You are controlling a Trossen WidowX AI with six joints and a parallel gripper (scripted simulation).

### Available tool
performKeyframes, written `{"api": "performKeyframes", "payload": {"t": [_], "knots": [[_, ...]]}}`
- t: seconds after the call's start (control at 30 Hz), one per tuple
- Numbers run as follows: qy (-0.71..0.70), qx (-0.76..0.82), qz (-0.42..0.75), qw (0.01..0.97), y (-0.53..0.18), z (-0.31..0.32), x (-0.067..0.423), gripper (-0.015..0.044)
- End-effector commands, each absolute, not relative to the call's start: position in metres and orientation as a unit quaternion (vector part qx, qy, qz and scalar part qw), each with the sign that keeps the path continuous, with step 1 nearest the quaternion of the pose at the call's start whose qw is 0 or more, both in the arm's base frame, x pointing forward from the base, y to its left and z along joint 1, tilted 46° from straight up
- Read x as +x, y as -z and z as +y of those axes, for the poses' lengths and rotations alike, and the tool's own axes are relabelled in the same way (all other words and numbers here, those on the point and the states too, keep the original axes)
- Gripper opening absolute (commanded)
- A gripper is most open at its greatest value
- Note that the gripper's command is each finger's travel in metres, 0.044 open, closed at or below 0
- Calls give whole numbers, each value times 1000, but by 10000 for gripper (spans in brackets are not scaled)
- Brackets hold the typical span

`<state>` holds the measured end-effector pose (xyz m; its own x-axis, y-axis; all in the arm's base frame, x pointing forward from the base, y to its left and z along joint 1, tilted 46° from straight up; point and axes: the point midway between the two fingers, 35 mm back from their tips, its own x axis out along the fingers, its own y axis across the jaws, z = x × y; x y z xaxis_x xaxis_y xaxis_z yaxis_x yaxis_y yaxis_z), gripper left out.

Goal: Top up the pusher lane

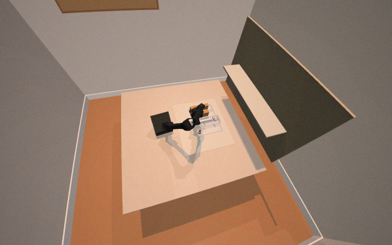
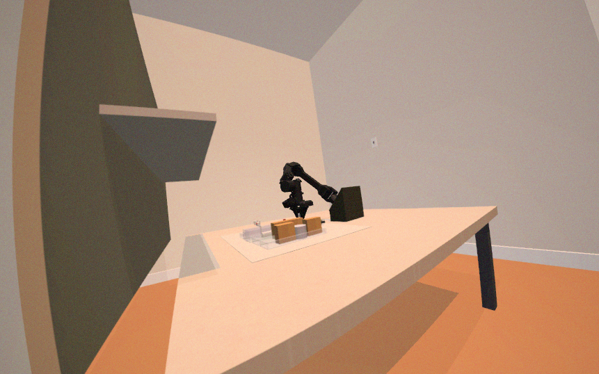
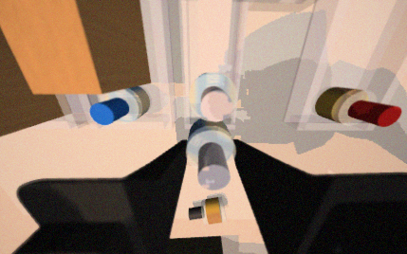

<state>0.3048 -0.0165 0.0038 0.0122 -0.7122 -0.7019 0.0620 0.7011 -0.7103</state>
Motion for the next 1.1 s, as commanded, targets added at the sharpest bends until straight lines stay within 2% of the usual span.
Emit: {"api": "performKeyframes", "payload": {"t": [0.0,1.07], "knots": [[295,-251,631,673,-7,-17,314,0],[295,-251,630,673,-10,-17,325,0]]}}
